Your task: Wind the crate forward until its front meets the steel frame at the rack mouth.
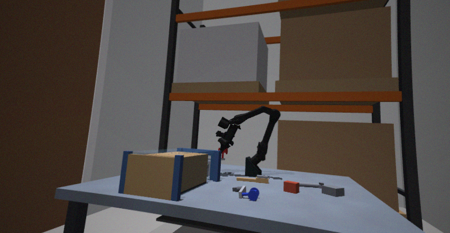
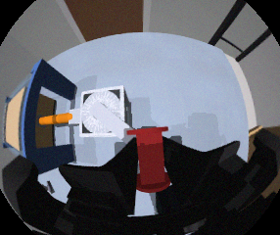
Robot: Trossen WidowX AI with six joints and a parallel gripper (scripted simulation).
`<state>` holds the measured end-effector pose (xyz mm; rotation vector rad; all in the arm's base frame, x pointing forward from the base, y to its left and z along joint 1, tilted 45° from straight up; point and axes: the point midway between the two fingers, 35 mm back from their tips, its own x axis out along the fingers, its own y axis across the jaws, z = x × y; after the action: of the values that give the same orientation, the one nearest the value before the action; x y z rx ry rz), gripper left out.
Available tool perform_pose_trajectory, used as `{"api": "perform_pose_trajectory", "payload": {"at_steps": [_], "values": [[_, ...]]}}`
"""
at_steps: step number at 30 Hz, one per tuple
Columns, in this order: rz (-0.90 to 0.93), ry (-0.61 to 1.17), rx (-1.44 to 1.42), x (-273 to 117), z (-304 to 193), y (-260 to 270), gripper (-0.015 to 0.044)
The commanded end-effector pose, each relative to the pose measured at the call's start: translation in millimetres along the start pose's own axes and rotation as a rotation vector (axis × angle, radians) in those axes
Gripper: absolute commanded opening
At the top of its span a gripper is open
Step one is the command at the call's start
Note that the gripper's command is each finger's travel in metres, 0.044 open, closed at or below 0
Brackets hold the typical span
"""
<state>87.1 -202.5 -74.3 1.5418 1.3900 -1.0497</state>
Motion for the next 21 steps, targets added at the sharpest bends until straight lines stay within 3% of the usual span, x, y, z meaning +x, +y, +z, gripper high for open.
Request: {"api": "perform_pose_trajectory", "payload": {"at_steps": [1,21], "values": [[-0.024,-0.015,0.006,6.0,11.2,-9.2,0.0],[-0.024,-0.018,0.006,17.3,38.0,-21.2,0.0]]}}
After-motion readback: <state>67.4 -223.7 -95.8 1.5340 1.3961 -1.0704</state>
